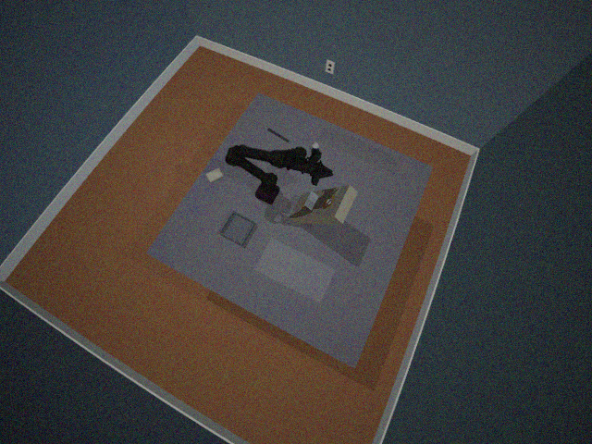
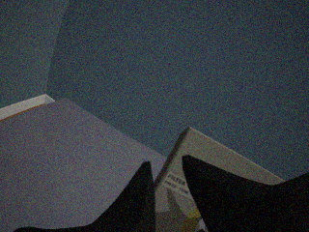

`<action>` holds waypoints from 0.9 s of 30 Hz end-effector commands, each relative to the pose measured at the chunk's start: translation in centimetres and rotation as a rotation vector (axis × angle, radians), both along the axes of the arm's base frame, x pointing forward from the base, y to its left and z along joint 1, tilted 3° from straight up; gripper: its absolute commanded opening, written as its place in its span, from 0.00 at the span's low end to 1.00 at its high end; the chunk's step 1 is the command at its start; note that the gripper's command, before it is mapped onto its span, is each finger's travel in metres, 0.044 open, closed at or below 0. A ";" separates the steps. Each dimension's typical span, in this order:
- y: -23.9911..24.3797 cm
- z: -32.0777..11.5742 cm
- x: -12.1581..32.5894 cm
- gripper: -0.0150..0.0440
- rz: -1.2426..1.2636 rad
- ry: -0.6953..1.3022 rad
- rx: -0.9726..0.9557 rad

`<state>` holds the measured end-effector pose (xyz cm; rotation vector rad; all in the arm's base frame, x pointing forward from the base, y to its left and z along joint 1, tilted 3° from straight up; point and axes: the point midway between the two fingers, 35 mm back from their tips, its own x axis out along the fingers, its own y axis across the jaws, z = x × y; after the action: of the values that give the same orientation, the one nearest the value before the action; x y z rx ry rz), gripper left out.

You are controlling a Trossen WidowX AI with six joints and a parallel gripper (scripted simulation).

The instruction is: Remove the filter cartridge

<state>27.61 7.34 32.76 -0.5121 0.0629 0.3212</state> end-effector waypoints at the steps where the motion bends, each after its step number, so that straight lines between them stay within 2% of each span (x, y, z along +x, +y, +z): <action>1: -7.3 -3.8 0.1 0.42 -0.092 0.239 -0.507; 4: -8.9 -4.5 -0.5 0.42 -0.089 0.307 -0.606; 27: -9.0 -5.0 0.4 0.42 -0.089 0.308 -0.609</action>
<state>27.51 -1.66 28.28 -1.0537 0.4840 0.2805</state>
